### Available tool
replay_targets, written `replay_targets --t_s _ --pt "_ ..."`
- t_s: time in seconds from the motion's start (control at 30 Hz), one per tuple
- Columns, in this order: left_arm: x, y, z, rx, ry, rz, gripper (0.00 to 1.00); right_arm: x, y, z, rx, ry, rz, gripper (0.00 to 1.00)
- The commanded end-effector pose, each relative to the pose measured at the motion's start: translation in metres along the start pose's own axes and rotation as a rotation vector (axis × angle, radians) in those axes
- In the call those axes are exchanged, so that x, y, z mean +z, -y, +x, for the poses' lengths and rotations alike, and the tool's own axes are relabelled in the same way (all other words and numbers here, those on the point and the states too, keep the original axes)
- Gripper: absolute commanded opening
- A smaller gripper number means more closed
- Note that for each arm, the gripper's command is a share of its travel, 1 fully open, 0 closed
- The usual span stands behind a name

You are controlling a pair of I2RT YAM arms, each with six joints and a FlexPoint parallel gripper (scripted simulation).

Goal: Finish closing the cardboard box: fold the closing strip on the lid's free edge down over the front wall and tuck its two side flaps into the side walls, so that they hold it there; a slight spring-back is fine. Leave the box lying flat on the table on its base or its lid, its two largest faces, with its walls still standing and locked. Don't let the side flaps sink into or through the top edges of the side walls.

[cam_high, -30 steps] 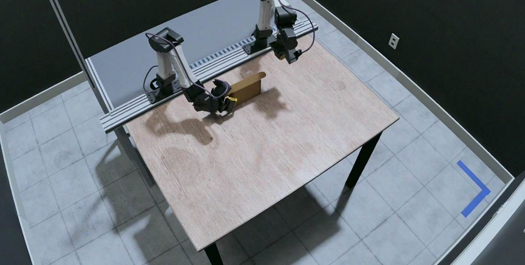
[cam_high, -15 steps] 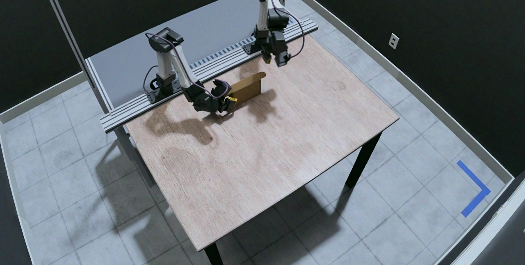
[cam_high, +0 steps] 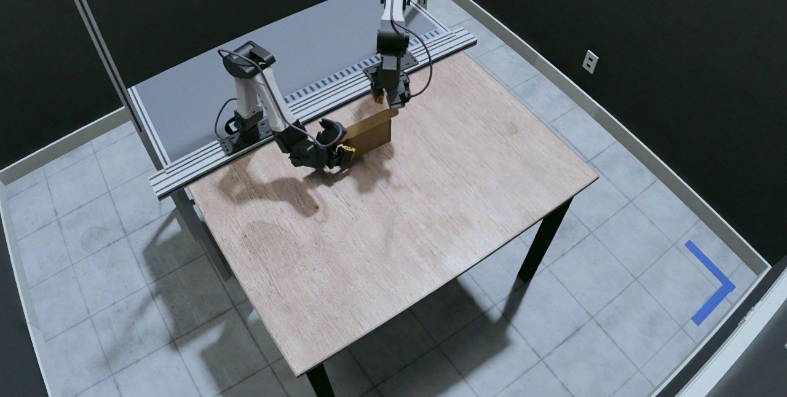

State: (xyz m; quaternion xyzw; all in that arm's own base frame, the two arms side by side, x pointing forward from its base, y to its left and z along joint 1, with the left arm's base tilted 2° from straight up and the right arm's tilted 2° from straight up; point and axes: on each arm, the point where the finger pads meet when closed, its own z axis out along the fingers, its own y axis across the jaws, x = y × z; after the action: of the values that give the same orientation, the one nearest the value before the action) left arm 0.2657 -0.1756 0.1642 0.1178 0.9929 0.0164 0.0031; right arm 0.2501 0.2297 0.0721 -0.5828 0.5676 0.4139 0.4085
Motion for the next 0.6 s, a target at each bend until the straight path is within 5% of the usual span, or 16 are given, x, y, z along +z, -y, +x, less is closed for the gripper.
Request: replay_targets --t_s 0.0,0.57 --pt "0.002 -0.004 -0.001 -0.031 0.022 0.003 0.55 -0.001 0.004 -0.004 -0.016 0.009 0.009 0.45" --pt "0.016 0.0 -0.008 -0.021 0.05 0.017 0.55 -0.001 0.004 -0.004 -0.016 0.009 0.009 0.45"
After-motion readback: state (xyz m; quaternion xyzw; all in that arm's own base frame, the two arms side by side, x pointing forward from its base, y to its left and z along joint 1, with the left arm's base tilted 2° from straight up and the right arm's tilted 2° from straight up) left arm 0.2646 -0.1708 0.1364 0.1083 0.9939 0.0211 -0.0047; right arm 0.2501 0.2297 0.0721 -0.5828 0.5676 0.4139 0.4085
